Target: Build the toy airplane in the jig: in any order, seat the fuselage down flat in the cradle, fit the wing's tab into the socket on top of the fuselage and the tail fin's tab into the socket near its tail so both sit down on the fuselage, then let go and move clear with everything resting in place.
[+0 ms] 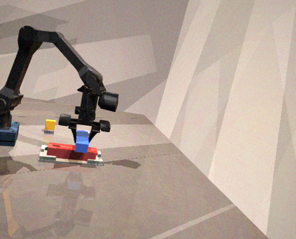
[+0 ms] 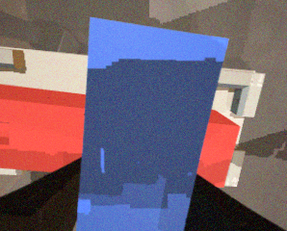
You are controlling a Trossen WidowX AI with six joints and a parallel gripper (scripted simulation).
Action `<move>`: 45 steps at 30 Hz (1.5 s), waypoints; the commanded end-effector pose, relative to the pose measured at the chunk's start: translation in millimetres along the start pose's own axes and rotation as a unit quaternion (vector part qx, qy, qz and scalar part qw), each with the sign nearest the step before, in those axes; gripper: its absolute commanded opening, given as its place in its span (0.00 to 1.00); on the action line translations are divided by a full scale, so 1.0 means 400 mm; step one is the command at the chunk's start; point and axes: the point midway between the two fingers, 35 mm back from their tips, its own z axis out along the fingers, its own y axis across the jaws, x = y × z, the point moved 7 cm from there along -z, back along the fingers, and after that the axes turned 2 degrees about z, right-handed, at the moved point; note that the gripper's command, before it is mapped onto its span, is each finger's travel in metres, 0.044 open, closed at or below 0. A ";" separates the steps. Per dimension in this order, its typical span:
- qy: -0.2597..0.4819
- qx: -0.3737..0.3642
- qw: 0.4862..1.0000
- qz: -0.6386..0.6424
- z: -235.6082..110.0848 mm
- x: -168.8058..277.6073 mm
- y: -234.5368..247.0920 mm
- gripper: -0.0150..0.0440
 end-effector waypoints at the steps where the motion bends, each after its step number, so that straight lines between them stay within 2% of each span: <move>1: -0.001 -0.003 1.000 -0.002 0.015 0.000 0.002 0.58; 6: -0.001 -0.003 1.000 -0.002 0.015 0.000 0.002 0.58; 11: -0.001 -0.002 1.000 0.000 0.011 0.000 0.001 0.53; 16: -0.001 -0.002 1.000 0.000 0.011 0.000 0.001 0.31; 32: -0.001 -0.002 1.000 0.000 0.011 0.000 0.001 1.00; 42: -0.001 -0.002 1.000 0.000 0.005 0.000 0.000 1.00; 45: -0.001 0.001 1.000 -0.001 -0.079 0.003 -0.007 1.00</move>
